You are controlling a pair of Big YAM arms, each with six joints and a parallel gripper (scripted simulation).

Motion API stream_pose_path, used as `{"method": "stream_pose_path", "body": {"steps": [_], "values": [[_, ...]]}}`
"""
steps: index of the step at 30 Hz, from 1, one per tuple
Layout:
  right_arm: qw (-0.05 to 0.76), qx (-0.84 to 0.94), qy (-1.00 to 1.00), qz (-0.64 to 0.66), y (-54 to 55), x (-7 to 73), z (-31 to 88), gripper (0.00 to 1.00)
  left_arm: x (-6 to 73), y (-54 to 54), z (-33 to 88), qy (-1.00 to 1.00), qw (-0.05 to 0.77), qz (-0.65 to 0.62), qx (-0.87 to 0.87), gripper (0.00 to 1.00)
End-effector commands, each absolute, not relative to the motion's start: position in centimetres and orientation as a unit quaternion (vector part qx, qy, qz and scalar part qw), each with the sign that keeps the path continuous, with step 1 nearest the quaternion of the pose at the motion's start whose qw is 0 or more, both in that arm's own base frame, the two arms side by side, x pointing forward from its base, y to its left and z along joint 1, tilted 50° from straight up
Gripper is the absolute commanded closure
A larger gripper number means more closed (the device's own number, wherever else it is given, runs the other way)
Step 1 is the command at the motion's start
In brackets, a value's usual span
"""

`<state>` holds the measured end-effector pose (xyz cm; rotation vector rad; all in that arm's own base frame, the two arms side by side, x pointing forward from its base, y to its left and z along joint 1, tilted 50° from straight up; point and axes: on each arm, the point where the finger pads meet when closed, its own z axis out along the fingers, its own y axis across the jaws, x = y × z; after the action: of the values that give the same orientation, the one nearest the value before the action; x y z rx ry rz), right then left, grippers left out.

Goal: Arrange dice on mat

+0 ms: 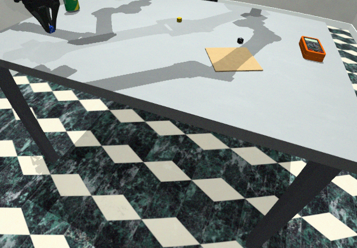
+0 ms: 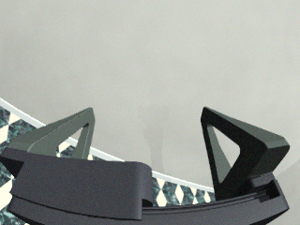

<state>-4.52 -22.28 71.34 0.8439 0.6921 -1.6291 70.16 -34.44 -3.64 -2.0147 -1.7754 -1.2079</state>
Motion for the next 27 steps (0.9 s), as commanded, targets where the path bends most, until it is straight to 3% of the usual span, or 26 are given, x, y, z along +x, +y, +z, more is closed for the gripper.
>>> {"method": "stream_pose_path", "body": {"steps": [1,15,27], "values": [[0.564,0.339,0.272,-0.703,-19.6,-4.4,74.6,0.0,71.6,-32.5,-0.4,-0.613,0.085,-0.409,-0.67,0.89],[0.564,0.339,0.272,-0.703,-19.6,-4.4,74.6,0.0,69.9,-24.3,7.2,-0.63,0.075,-0.406,-0.658,0.89],[0.564,0.339,0.272,-0.703,-19.6,-4.4,74.6,0.0,60.0,-11.1,13.8,-0.65,0.063,-0.408,-0.638,0.89]]}}
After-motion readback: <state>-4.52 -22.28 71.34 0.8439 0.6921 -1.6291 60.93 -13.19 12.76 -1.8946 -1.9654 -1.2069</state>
